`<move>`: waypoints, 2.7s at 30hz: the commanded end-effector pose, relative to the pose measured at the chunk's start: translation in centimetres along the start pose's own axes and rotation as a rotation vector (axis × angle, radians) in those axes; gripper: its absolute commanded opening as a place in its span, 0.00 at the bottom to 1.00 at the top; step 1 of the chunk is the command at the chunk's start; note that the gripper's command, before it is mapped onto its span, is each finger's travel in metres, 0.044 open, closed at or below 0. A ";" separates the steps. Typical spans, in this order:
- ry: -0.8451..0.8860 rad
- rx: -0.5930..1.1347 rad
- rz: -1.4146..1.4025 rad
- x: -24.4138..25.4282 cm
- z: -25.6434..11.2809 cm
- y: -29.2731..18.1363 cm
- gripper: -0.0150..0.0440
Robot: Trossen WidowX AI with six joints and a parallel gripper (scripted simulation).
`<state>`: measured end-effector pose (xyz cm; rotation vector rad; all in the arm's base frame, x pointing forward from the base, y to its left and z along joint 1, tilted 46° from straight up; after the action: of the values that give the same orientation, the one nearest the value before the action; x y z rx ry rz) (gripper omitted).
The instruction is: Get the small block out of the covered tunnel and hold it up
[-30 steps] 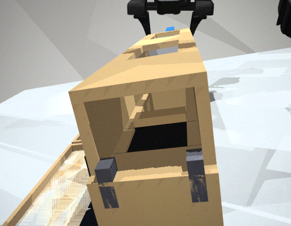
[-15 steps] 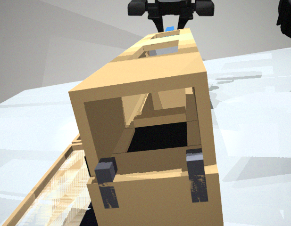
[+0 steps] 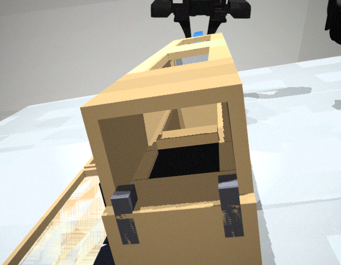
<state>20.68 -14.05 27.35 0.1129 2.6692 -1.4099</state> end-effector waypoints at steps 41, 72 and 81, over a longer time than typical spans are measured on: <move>0.005 0.043 0.050 0.6 1.3 -5.2 0.25; -0.016 -0.034 0.014 0.0 -0.6 -2.7 0.79; 0.008 0.015 0.041 -0.5 -2.7 -1.0 1.00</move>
<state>20.72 -13.23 30.57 0.1781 2.6396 -1.4065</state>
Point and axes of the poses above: the point midway between the two fingers, 35 mm back from their tips, its own z axis out along the fingers, its own x axis across the jaws, y = z × x, the point moved 4 cm from there along -z, back along the fingers
